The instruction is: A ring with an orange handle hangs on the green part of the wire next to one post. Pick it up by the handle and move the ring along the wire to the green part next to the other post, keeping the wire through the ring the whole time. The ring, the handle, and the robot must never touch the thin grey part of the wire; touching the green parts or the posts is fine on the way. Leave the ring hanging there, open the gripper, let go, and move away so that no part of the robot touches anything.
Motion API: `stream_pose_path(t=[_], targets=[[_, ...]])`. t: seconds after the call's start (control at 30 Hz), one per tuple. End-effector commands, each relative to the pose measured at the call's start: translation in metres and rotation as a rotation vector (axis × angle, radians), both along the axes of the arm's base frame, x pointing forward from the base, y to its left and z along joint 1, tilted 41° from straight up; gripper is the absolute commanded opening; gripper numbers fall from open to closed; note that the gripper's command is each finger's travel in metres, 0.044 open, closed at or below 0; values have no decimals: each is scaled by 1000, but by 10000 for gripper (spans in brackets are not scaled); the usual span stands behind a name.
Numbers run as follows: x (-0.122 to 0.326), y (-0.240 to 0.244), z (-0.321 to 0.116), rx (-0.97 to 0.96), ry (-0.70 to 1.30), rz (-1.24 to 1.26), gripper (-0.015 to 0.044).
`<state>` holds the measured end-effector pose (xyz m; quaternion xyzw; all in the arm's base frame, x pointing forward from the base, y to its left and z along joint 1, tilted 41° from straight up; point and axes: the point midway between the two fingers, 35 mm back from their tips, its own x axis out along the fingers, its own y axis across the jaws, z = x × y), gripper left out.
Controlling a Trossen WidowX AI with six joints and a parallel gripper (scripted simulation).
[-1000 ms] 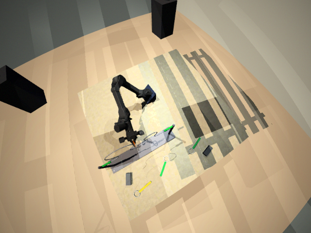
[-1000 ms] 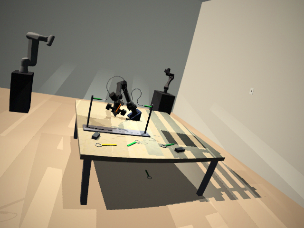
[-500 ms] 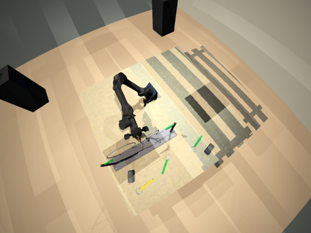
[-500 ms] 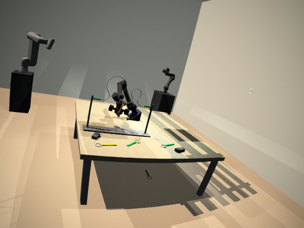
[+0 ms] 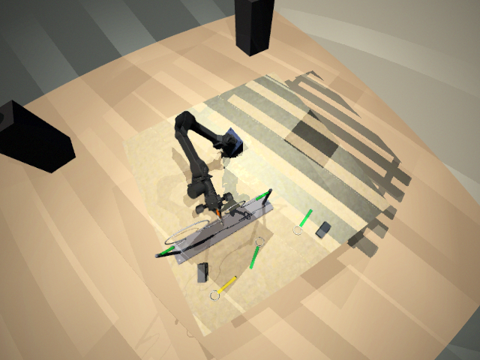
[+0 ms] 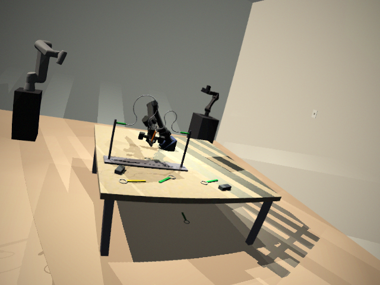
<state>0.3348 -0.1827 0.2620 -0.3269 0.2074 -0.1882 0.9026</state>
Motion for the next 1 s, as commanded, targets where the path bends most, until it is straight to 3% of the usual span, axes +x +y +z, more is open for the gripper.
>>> stream_pose_path(t=[0.0,0.5,0.97], targets=[[1,7,-6,33,-5,1,-150],[5,38,-27,231,-22,14,-150],[10,88,-43,546,-48,33,-150]])
